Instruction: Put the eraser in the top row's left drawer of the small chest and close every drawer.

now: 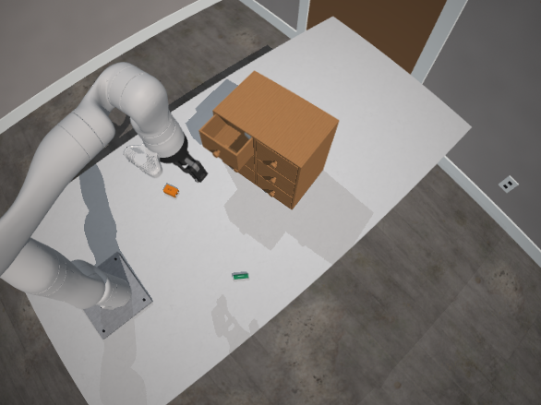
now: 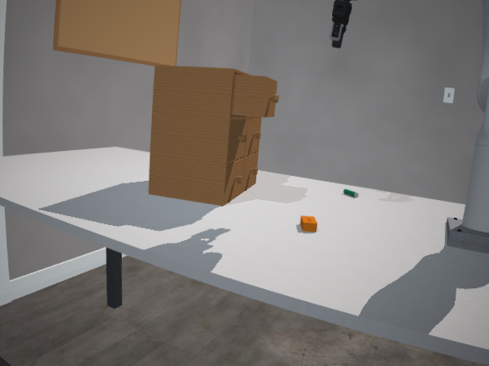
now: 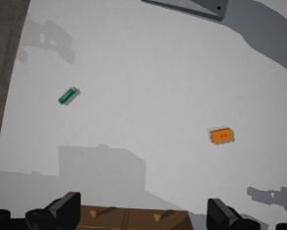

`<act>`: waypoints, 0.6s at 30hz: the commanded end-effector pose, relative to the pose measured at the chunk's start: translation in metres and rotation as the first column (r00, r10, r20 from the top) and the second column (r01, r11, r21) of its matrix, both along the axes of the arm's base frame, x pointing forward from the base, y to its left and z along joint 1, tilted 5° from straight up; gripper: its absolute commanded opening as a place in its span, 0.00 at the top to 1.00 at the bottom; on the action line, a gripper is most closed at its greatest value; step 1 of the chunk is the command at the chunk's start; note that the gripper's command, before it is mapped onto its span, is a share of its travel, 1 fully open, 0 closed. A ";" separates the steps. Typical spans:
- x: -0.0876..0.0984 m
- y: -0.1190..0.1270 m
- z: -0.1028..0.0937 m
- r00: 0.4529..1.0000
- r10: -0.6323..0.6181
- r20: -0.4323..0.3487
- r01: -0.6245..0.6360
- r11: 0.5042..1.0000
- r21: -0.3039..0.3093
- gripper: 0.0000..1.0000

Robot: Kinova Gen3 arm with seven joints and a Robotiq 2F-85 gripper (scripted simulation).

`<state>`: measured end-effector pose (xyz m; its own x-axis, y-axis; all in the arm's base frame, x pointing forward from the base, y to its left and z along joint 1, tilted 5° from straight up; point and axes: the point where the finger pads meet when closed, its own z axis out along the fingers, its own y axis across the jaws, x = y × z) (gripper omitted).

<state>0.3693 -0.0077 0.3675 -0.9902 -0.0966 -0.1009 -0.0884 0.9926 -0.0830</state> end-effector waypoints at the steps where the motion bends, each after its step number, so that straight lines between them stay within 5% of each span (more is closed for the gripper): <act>1: 0.004 0.002 -0.002 0.999 0.003 -0.053 -0.004 1.000 0.000 0.00; 18: 0.004 0.003 0.001 0.993 -0.002 -0.119 0.001 1.000 -0.005 0.00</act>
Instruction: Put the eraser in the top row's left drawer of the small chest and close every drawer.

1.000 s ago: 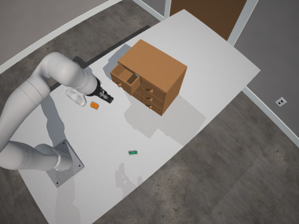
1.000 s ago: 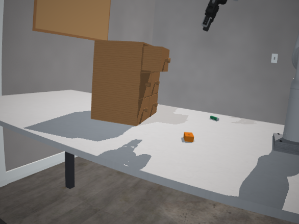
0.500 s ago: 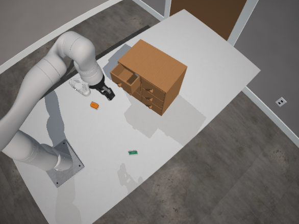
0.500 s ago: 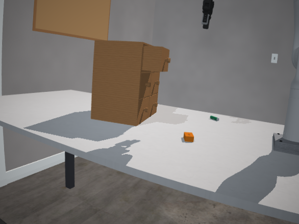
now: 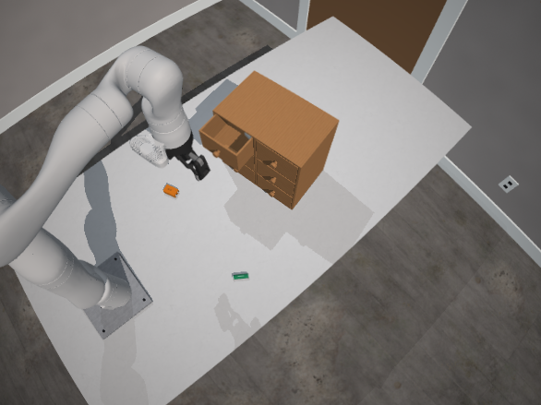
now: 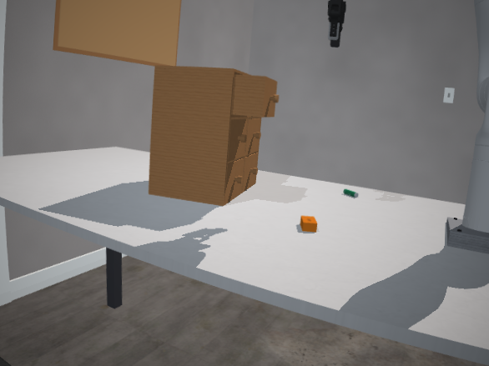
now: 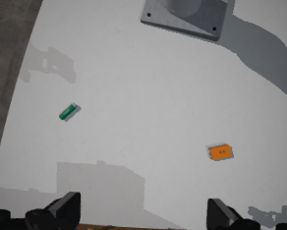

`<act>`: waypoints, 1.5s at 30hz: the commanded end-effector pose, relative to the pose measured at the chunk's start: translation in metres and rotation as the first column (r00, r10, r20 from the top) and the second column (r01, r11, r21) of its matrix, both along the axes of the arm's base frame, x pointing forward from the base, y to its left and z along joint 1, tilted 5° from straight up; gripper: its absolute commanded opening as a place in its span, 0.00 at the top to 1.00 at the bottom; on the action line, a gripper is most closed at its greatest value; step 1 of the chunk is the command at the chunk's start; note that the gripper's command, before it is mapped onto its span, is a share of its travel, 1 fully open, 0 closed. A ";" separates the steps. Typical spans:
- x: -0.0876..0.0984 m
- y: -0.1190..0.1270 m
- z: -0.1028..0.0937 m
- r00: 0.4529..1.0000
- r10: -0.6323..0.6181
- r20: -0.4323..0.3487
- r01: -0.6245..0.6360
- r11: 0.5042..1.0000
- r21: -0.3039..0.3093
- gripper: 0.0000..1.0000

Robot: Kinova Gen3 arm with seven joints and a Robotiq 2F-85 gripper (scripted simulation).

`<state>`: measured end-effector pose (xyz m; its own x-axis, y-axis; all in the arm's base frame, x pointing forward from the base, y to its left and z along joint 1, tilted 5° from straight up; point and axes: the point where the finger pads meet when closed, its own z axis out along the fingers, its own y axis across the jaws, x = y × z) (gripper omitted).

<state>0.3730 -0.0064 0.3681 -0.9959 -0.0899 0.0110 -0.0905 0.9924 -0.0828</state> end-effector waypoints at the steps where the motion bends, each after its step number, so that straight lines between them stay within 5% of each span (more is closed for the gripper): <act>1: 0.000 0.001 0.000 1.000 0.006 -0.007 -0.005 1.000 0.005 0.00; 26: -0.001 0.001 0.000 1.000 0.006 -0.006 -0.005 1.000 0.005 0.00; 29: -0.018 0.007 -0.001 1.000 -0.010 0.003 0.010 1.000 0.008 0.00; 35: -0.089 0.019 -0.011 1.000 -0.010 0.003 0.010 1.000 -0.001 0.00; 45: -0.091 0.018 -0.013 1.000 -0.011 0.007 0.011 1.000 -0.005 0.00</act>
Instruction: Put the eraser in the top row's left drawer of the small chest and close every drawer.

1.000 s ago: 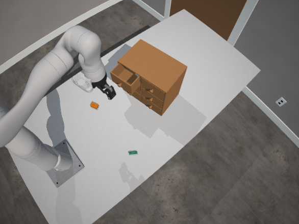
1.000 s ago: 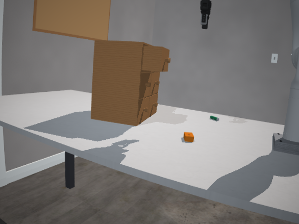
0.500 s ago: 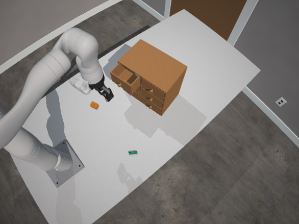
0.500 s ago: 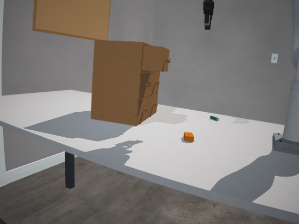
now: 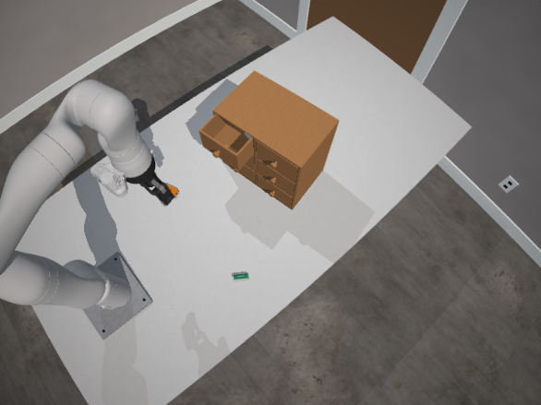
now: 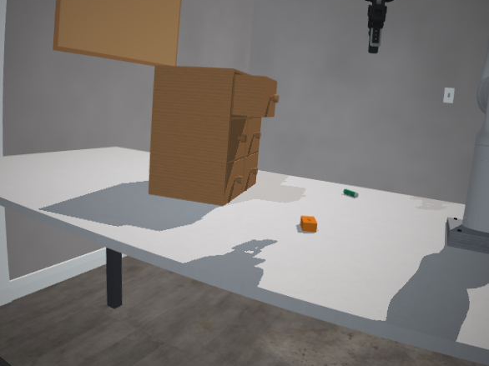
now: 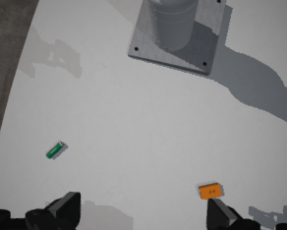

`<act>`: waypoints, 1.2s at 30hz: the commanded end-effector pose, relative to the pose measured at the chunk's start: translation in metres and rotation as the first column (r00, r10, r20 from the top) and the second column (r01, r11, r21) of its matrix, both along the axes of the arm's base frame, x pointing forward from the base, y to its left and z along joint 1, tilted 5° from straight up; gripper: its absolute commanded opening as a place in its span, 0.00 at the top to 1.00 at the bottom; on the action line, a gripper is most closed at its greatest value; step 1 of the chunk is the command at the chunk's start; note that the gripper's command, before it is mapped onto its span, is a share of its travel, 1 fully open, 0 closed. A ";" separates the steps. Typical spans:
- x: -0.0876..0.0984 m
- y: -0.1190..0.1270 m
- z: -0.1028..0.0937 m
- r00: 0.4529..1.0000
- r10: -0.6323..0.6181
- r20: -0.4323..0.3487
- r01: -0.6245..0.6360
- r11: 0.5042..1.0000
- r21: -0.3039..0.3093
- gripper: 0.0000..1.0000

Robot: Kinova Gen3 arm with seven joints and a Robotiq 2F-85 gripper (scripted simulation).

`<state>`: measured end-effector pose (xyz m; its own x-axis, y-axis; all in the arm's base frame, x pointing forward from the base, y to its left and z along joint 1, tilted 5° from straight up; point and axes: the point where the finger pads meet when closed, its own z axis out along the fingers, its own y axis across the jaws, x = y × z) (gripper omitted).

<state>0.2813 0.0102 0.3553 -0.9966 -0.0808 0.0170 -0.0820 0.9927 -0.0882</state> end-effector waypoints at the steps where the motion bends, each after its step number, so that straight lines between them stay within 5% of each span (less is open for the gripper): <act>1: 0.001 0.001 0.000 1.000 -0.002 0.015 0.002 1.000 0.000 0.00; 15: 0.017 -0.006 -0.016 0.995 -0.016 0.095 0.017 1.000 -0.011 0.00; 36: 0.070 -0.023 -0.066 0.913 -0.013 0.408 0.022 1.000 -0.018 0.00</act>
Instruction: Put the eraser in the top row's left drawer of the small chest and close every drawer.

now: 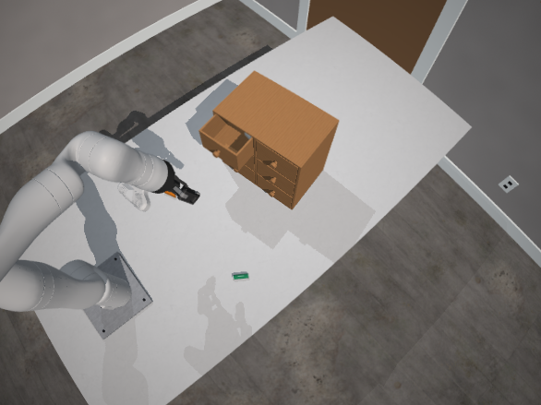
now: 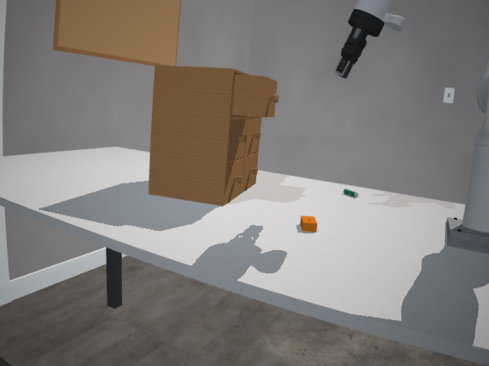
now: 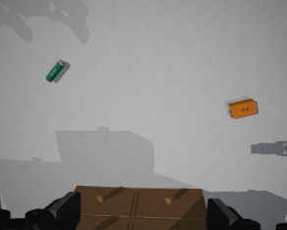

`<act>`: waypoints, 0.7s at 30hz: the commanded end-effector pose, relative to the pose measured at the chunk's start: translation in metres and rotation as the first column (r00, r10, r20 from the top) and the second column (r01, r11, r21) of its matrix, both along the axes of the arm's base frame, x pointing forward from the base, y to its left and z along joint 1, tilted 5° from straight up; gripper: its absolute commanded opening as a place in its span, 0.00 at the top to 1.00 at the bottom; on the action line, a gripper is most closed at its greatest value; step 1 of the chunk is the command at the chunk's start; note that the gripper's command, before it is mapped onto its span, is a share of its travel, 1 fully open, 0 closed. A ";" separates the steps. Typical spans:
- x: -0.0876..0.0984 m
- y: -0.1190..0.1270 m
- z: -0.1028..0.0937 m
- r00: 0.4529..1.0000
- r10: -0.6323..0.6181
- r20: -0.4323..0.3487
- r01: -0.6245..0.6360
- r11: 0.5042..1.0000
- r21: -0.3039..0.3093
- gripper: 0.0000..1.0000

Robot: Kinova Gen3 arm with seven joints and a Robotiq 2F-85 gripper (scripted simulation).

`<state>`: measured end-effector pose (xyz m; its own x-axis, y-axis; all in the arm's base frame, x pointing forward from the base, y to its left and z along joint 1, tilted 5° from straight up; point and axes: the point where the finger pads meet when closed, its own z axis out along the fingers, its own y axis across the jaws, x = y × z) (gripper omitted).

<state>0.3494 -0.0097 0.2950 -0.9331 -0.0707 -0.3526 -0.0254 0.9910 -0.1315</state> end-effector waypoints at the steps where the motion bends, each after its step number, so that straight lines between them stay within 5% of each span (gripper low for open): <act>1: 0.004 -0.003 -0.008 0.998 -0.001 0.060 0.001 1.000 0.000 0.00; 21: 0.019 0.008 -0.031 0.933 0.066 0.354 -0.078 0.997 0.019 0.00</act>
